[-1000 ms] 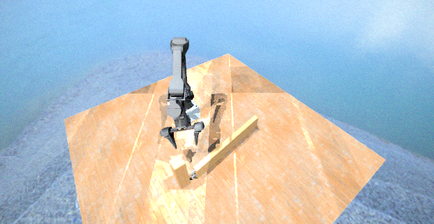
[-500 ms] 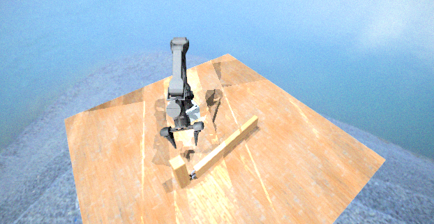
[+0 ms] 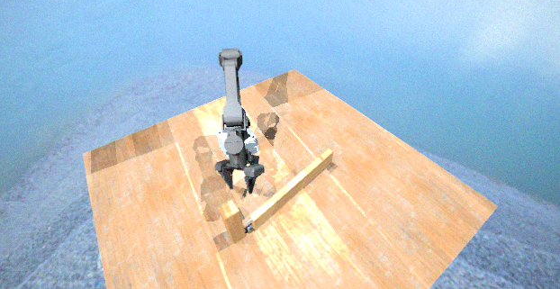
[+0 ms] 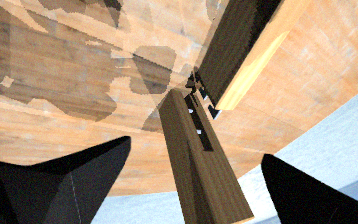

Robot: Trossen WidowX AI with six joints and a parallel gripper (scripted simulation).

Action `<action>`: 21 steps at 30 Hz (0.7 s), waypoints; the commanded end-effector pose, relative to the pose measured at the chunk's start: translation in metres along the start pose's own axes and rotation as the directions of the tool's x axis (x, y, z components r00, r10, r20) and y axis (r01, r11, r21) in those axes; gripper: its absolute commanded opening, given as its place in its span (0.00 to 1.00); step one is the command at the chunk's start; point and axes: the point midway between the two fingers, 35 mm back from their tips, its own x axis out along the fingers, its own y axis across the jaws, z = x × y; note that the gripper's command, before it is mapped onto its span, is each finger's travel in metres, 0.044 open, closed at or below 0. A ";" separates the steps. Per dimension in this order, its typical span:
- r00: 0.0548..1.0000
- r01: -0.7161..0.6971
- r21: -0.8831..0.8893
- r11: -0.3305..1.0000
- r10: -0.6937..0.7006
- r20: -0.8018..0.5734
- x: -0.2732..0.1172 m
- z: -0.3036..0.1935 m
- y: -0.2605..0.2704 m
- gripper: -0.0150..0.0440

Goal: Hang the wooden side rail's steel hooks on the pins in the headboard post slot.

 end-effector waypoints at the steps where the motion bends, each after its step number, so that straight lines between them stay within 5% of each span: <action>1: 0.999 -0.034 0.231 0.972 0.039 -0.021 0.004 0.003 0.000 1.00; 12: 0.985 0.006 0.819 0.573 0.137 -0.103 0.009 0.011 -0.003 1.00; 21: 0.962 0.185 0.982 0.038 0.197 -0.189 0.011 0.017 -0.007 1.00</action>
